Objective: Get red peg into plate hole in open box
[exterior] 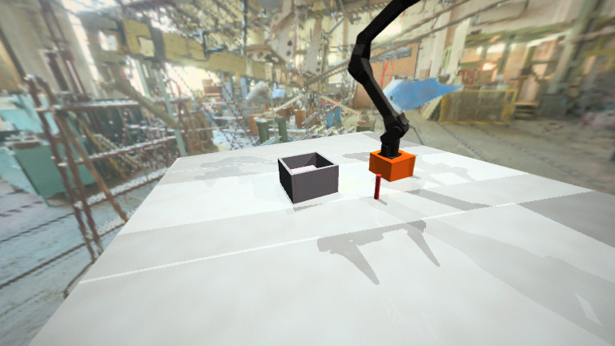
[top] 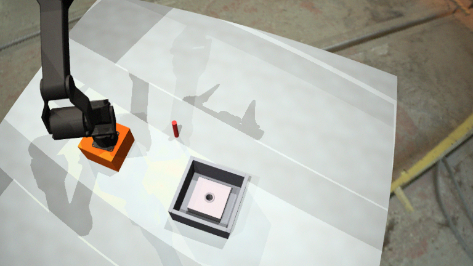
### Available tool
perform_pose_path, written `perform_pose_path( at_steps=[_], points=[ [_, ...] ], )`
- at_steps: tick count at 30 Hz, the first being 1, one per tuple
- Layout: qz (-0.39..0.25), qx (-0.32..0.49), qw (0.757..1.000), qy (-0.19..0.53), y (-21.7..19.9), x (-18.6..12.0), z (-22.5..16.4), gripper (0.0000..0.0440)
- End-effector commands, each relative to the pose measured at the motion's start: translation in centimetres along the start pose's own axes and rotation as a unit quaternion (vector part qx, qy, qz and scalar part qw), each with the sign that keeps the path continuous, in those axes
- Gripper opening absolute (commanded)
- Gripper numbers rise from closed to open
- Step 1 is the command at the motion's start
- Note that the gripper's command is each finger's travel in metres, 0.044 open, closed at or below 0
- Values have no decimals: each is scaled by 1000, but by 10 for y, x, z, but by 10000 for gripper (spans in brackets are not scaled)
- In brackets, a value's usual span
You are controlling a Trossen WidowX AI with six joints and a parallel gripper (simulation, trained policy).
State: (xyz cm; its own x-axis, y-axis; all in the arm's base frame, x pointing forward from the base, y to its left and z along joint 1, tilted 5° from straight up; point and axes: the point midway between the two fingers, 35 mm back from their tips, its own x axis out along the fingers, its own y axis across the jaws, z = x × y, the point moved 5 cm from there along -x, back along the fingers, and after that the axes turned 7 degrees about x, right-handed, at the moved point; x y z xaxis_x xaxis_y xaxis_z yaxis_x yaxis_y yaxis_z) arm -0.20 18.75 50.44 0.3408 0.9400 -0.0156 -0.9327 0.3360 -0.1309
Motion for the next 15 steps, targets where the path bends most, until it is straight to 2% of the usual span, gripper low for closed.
perform_pose_path(
  at_steps=[1,8,15],
  points=[
    [-20,4,999,46,0,18,-26,440],
    [-79,45,984,151,-18,51,-87,440],
    [-141,113,955,236,-45,68,-139,440]
  ],
)
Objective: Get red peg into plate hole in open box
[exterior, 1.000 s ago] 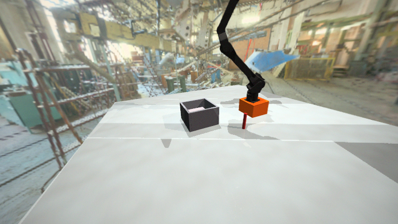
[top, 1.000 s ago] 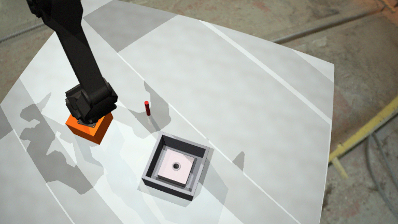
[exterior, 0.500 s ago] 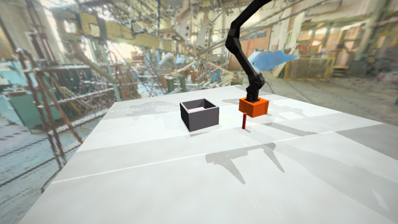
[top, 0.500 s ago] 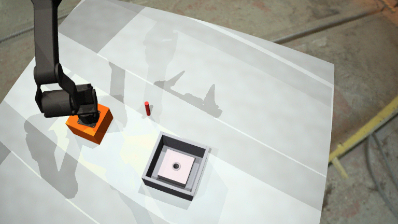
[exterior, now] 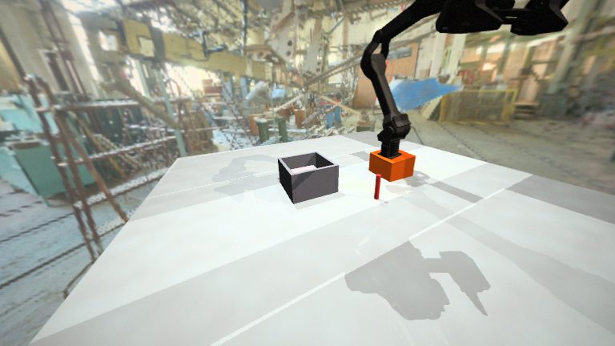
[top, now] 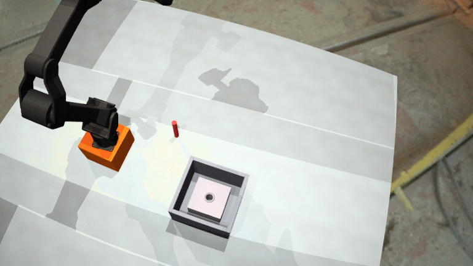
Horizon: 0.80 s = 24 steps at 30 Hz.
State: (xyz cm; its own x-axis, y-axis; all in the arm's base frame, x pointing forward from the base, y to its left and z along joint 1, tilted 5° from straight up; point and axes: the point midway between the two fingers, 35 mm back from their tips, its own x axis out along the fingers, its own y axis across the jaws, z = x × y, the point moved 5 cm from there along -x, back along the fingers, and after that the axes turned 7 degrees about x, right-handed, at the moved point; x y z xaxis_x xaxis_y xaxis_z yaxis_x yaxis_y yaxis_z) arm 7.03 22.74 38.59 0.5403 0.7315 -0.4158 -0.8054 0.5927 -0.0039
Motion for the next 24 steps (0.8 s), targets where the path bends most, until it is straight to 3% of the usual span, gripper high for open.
perform_pose_path(
  at_steps=[1,12,24],
  points=[
    [-22,32,999,37,-11,16,-15,440],
    [-109,170,968,147,-57,54,-62,440],
    [-206,322,894,234,-102,73,-112,440]
  ],
)
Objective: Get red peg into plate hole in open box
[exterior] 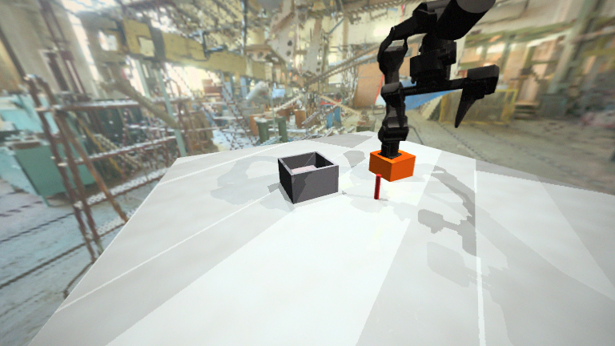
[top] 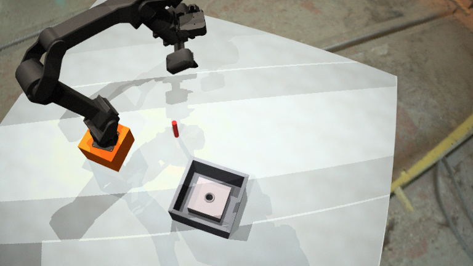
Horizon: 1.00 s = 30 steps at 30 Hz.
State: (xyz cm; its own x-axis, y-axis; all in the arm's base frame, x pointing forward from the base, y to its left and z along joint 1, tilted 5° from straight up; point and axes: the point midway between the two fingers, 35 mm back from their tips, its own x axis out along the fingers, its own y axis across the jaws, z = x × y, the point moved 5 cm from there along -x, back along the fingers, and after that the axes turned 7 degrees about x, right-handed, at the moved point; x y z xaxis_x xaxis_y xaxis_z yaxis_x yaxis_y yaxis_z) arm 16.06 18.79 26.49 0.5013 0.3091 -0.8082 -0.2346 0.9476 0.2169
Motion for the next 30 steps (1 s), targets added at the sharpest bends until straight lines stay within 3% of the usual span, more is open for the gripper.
perform_pose_path(
  at_steps=[1,14,30],
  points=[
    [-25,41,999,25,-12,12,-4,440],
    [-138,219,960,105,-62,49,-21,440],
    [-273,402,860,160,-109,97,-60,440]
  ],
)
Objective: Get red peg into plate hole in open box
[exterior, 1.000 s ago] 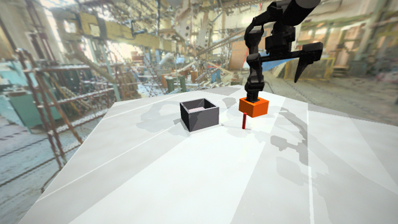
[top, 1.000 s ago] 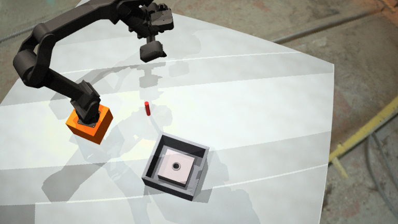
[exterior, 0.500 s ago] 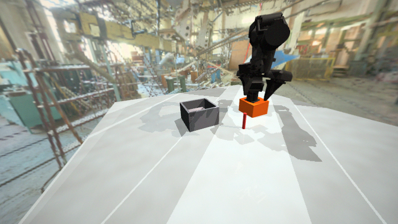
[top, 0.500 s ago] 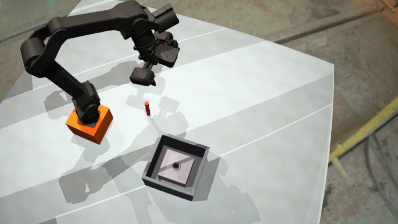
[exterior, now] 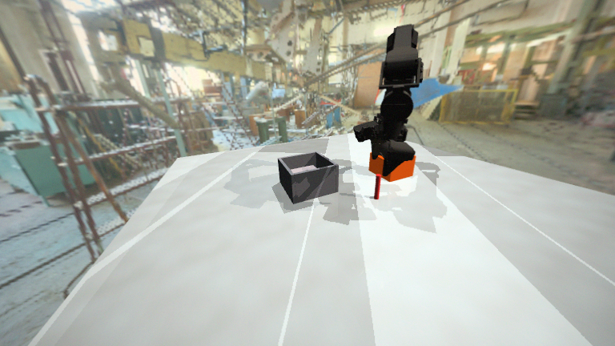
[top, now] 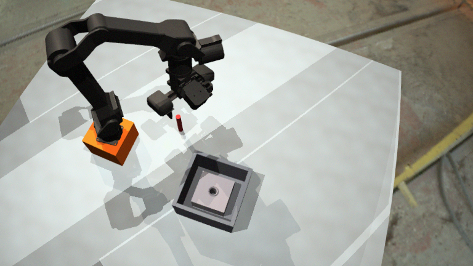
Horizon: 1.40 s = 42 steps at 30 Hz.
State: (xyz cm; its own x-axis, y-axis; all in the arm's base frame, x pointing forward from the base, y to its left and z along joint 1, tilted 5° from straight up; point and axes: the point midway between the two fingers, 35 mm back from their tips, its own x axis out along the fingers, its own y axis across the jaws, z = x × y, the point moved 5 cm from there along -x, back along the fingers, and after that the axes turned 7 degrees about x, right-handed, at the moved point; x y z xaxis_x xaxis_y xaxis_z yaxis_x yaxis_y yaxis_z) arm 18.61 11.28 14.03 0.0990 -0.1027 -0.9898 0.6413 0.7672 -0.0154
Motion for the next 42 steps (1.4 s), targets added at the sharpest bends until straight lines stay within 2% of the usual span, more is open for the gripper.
perform_pose_path(
  at_steps=[1,15,20,32,36,42],
  points=[
    [-18,33,999,9,-4,15,-1,439],
    [-15,138,990,10,-6,77,-7,429],
    [-20,165,986,18,-10,89,-11,327],
    [-29,192,979,60,-12,94,-9,21],
    [-18,182,982,36,-13,87,-2,0],
    [-9,165,986,8,-17,72,8,0]
  ],
)
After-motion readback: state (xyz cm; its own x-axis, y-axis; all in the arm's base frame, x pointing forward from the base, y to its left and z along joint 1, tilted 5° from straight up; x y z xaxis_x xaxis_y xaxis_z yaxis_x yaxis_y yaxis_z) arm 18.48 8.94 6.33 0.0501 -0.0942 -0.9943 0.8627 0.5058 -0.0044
